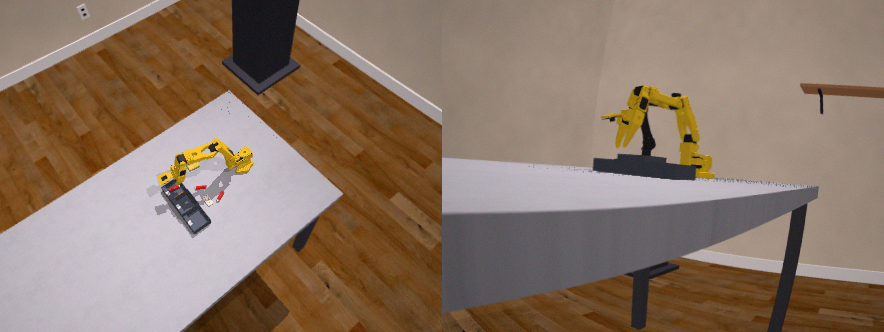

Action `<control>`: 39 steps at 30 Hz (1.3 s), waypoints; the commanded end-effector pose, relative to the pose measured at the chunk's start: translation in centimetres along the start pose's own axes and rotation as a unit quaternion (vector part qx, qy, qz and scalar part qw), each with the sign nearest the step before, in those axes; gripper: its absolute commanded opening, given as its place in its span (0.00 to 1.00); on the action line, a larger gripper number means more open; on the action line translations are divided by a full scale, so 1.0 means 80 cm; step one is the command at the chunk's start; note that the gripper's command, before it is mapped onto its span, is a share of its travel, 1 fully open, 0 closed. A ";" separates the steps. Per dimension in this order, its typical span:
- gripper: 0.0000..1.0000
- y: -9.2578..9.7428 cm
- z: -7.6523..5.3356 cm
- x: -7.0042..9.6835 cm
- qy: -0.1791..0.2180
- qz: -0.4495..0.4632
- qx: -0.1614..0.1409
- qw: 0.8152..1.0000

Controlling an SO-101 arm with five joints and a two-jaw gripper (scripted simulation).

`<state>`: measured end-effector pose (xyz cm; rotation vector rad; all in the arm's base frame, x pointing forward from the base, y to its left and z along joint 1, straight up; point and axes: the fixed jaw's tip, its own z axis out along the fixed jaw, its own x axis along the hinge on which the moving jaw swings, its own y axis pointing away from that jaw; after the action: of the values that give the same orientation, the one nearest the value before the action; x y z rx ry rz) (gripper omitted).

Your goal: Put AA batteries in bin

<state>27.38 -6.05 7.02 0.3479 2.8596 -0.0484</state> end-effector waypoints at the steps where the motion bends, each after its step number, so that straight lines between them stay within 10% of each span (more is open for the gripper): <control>1: 0.16 0.002 -0.025 -0.014 -0.044 -0.008 -0.001 0.999; 15: 0.16 0.008 -0.036 -0.005 -0.042 -0.018 -0.004 0.999; 23: 0.16 0.030 -0.082 0.049 -0.032 -0.067 -0.015 0.997; 39: 0.16 0.041 -0.109 0.128 -0.020 -0.125 -0.028 0.992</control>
<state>16.82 -0.15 11.83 0.0054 2.8906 -0.0208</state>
